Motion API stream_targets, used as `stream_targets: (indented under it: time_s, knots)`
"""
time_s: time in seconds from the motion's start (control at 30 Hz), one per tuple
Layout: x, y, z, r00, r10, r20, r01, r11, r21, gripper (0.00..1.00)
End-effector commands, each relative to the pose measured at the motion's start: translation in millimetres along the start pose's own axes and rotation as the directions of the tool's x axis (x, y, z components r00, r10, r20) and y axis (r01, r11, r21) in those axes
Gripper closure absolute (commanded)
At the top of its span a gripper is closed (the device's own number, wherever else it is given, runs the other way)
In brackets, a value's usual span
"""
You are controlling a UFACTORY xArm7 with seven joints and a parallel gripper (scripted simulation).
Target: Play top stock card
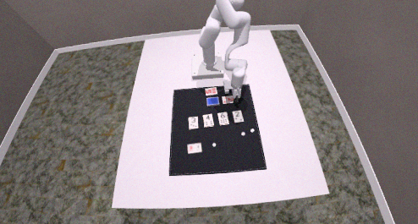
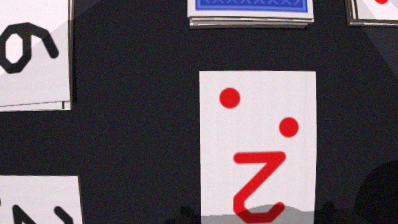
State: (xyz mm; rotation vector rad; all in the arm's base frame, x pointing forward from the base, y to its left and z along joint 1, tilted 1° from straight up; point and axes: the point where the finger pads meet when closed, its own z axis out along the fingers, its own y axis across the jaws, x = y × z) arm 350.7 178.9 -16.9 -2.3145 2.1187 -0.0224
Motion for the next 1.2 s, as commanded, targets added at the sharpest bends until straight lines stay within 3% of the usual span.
stream_targets:
  time_s: [0.0, 0.33, 0.57, 1.17]
  knots:
    - [-0.4, -1.3, -18.0, 1.000, 0.001, 0.000, -0.001, 1.000, 0.003, 0.13]
    - [0.1, -1.2, -60.8, 1.000, 0.001, 0.000, -0.001, 1.000, 0.003, 0.13]
    - [0.2, -1.2, -73.7, 1.000, 0.001, 0.000, -0.001, 1.000, 0.003, 0.13]
    - [0.3, -1.1, -78.2, 1.000, 0.001, 0.000, -0.001, 1.000, 0.003, 0.13]
